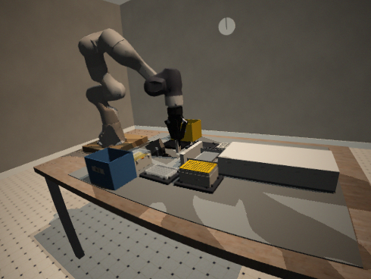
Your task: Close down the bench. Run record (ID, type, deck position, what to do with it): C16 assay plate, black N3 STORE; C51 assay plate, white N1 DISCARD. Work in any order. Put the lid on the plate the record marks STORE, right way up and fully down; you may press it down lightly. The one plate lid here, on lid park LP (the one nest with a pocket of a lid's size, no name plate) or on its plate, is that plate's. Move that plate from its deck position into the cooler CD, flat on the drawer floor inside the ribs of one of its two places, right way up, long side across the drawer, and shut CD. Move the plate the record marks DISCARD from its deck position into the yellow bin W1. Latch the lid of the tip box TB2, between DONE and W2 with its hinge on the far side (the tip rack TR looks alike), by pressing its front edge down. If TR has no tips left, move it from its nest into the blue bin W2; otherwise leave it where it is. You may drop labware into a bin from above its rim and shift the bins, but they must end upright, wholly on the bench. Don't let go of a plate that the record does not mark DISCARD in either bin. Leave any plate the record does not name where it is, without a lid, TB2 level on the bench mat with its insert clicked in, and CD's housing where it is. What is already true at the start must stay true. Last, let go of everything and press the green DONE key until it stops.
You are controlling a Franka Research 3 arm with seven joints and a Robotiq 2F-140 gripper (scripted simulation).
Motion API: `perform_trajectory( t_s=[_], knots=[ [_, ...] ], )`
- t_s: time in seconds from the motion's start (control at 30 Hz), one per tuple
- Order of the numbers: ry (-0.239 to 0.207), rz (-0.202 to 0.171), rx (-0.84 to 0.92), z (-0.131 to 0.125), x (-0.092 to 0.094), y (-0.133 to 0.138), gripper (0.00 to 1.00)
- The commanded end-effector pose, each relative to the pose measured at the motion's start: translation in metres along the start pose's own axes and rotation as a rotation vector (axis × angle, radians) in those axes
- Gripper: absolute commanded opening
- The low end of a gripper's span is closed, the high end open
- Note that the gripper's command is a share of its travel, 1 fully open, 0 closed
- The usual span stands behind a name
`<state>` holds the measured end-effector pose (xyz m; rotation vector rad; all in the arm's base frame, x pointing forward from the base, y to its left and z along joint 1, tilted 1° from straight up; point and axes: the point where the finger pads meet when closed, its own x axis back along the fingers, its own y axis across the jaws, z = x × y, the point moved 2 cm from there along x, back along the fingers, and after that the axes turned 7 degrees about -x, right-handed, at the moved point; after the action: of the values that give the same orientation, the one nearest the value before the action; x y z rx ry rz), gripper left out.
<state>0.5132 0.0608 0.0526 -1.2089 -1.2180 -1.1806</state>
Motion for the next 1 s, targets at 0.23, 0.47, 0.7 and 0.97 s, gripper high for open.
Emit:
perform_trajectory(
  t_s=[0.23,0.47,0.7,0.97],
  knots=[
    [0.003,-0.007,-0.011,0.001,-0.011,0.002,0.00],
    [0.003,-0.007,-0.011,0.002,-0.020,0.002,0.00],
    [0.003,-0.007,-0.011,0.002,-0.028,0.002,0.00],
    [0.003,-0.007,-0.011,0.002,-0.029,0.002,0.00]
  ],
)
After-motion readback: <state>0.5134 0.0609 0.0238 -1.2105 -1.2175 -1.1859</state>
